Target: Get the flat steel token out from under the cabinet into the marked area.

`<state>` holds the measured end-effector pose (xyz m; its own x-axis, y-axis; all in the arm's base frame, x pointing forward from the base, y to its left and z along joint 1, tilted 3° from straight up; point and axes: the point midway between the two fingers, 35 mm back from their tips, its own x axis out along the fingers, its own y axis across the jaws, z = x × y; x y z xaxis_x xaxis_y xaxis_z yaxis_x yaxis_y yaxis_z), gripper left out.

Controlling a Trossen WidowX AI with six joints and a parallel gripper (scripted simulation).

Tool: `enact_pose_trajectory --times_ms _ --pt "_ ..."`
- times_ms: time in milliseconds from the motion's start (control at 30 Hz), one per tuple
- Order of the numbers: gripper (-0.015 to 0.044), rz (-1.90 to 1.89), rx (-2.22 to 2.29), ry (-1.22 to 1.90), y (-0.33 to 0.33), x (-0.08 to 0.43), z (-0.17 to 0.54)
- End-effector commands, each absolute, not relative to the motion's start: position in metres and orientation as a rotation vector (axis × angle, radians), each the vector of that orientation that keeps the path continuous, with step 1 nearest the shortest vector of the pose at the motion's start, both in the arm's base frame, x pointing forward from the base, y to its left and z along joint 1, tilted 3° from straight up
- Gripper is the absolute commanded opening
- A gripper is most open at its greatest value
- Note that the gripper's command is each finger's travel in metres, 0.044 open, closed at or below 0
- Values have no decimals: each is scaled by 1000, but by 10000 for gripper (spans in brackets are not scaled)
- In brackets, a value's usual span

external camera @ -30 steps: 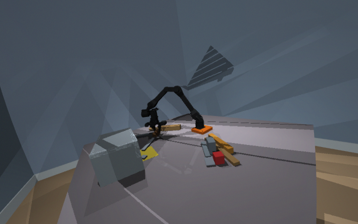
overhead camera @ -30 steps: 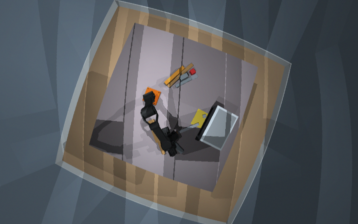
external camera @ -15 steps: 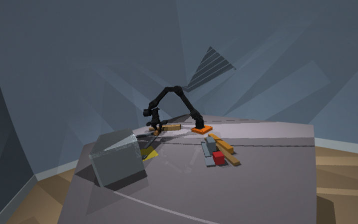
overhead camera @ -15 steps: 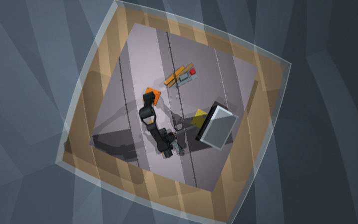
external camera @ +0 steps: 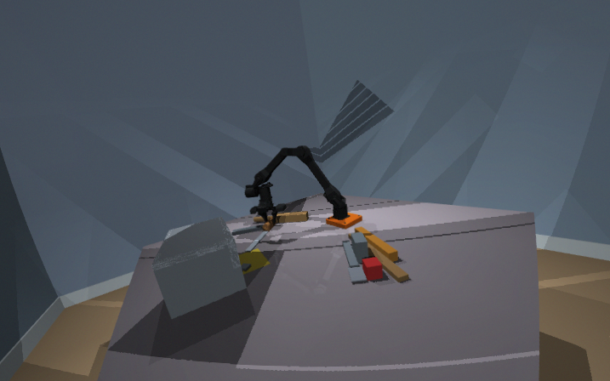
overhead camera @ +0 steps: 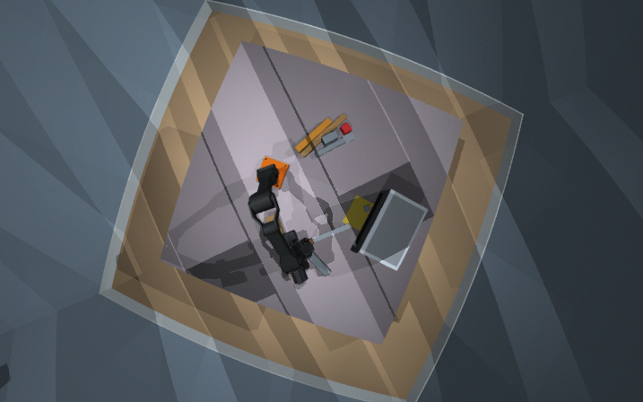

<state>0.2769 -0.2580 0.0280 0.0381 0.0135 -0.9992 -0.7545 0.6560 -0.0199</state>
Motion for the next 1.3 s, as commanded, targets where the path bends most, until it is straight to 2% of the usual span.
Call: enact_pose_trajectory --times_ms 0,67,600,767,1033,1133,1267 --pt "226 661 -666 1419 -258 277 28" --pt "270 661 -664 1414 -258 277 28" --pt "270 661 -664 1414 -257 277 22" --pt "139 655 -663 1419 -259 276 25" --pt "85 655 -663 1419 -259 276 25" --pt "6 655 -663 1419 -259 276 25" --pt "0 655 -664 1418 -259 276 25"
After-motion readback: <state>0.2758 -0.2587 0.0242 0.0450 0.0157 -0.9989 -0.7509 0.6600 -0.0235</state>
